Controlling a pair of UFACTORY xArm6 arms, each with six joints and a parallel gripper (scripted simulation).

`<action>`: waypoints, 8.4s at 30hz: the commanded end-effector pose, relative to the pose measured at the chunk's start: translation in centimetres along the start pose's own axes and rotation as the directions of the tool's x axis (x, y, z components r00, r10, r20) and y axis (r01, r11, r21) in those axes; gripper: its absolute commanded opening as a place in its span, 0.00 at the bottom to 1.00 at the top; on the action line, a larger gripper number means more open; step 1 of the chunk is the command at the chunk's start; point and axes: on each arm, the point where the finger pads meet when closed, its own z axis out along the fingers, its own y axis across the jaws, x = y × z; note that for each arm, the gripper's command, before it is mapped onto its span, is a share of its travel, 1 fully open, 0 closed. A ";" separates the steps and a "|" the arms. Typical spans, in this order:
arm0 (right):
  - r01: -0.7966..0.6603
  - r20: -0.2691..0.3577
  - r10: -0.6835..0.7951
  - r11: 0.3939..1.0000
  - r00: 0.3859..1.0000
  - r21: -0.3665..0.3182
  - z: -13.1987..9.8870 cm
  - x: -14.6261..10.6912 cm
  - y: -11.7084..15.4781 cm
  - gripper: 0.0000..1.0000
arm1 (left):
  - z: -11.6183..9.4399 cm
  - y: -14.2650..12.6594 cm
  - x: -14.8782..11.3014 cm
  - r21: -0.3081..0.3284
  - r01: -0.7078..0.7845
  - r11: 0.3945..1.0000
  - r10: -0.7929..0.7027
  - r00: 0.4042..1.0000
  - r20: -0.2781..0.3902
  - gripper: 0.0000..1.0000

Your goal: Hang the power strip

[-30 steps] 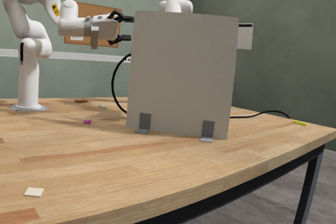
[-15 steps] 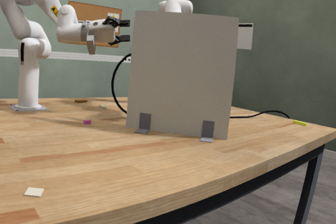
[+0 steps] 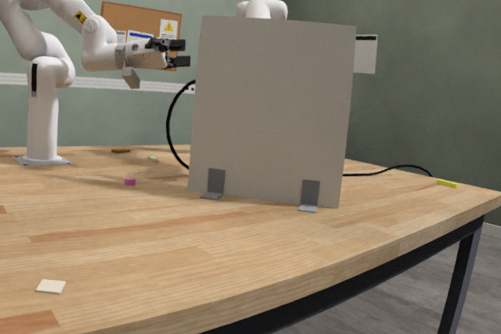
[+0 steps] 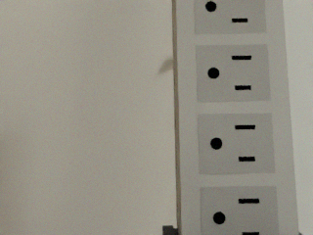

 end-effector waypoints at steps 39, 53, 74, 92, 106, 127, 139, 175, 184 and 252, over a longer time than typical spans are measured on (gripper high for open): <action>-0.339 -0.116 0.367 0.918 0.923 0.207 -3.7 4.6 2.0 1.00 | 1.5 0.3 -0.3 -0.005 -0.002 1.000 0.002 1.000 0.000 0.00; -0.339 -0.116 0.367 0.918 0.923 0.207 -3.7 4.6 2.0 1.00 | 2.7 0.3 -0.6 -0.004 -0.003 1.000 0.003 1.000 -0.001 0.00; -0.339 -0.116 0.367 0.918 0.923 0.207 -3.7 4.6 2.0 1.00 | 2.8 0.4 -0.6 -0.005 -0.003 1.000 0.003 1.000 -0.001 0.00; -0.339 -0.116 0.367 0.918 0.923 0.207 -3.7 4.6 2.0 1.00 | 3.3 0.4 -0.7 -0.004 -0.003 1.000 0.003 1.000 -0.001 0.00; -0.339 -0.116 0.367 0.918 0.923 0.207 -3.7 4.6 2.0 1.00 | 3.6 0.4 -0.7 -0.005 -0.003 1.000 0.003 1.000 -0.001 0.00; -0.339 -0.116 0.367 0.918 0.923 0.207 -3.7 4.6 2.0 1.00 | 3.6 0.2 -0.7 -0.004 -0.003 1.000 0.003 1.000 -0.001 0.00; -0.339 -0.116 0.367 0.918 0.923 0.207 -3.7 4.6 2.0 1.00 | 3.6 0.0 -0.7 -0.005 -0.003 1.000 0.003 1.000 -0.001 0.00; -0.339 -0.116 0.367 0.918 0.923 0.207 -3.7 4.6 2.0 1.00 | 3.6 -0.6 -0.7 -0.005 -0.003 1.000 0.003 1.000 -0.001 0.00; -0.339 -0.116 0.367 0.918 0.923 0.207 -3.7 4.6 2.0 1.00 | 3.6 -0.7 -0.7 -0.005 -0.003 1.000 0.003 1.000 -0.001 0.00; -0.339 -0.116 0.367 0.918 0.923 0.207 -3.7 4.6 2.0 1.00 | 3.6 -1.2 -0.7 -0.005 -0.003 1.000 0.003 1.000 -0.001 0.88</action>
